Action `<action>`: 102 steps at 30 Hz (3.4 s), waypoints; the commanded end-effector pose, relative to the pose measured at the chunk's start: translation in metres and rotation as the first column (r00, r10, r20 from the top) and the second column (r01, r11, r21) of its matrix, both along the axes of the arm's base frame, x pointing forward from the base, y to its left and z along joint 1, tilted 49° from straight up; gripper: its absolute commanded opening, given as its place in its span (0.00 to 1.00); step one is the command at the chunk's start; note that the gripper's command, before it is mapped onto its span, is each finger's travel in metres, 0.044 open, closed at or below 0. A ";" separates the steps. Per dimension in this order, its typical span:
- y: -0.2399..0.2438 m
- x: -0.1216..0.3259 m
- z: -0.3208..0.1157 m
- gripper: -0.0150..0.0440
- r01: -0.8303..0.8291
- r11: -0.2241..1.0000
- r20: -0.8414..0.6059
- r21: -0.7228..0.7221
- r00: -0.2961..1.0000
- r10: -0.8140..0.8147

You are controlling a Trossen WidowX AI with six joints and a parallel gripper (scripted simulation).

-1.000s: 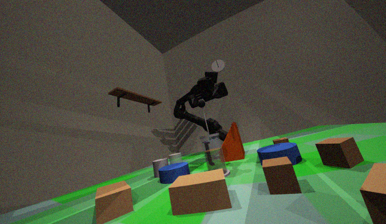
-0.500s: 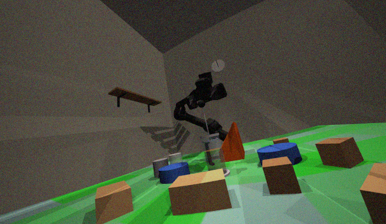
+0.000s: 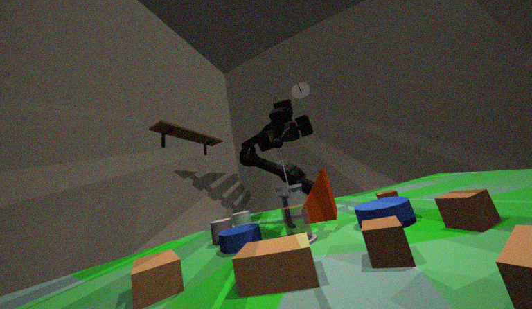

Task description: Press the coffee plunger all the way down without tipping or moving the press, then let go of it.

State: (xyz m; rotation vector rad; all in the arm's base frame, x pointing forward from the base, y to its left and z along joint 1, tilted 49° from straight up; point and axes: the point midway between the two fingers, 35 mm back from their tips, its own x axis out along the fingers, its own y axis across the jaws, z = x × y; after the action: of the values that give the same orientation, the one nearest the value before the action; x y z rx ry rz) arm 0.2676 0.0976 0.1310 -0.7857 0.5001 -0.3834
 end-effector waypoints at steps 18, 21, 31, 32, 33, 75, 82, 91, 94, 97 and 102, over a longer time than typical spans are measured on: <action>-0.011 0.002 -0.016 0.46 0.003 1.000 -0.011 0.003 1.000 -0.003; -0.014 0.003 -0.020 0.46 0.004 1.000 -0.013 0.005 1.000 -0.004; -0.024 0.005 -0.033 0.46 0.006 1.000 -0.017 0.008 1.000 -0.006; -0.025 0.005 -0.034 0.46 0.006 1.000 -0.018 0.009 1.000 -0.006; -0.026 0.005 -0.036 0.46 0.006 1.000 -0.018 0.009 1.000 -0.006; -0.068 0.019 -0.068 0.46 -0.003 1.000 0.000 -0.005 1.000 0.003; -0.067 0.021 -0.069 0.46 -0.002 1.000 0.000 -0.005 1.000 0.002; -0.066 0.023 -0.069 0.46 -0.002 1.000 0.000 -0.004 1.000 0.002; -0.066 0.023 -0.070 0.46 -0.002 1.000 0.001 -0.004 1.000 0.002; -0.065 0.023 -0.070 0.46 -0.002 1.000 0.001 -0.004 1.000 0.002; -0.065 0.023 -0.071 0.46 -0.002 1.000 0.001 -0.004 1.000 0.002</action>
State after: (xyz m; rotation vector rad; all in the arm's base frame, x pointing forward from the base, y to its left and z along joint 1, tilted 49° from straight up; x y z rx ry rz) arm 0.2910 0.0356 0.0632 -0.7808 0.4841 -0.3746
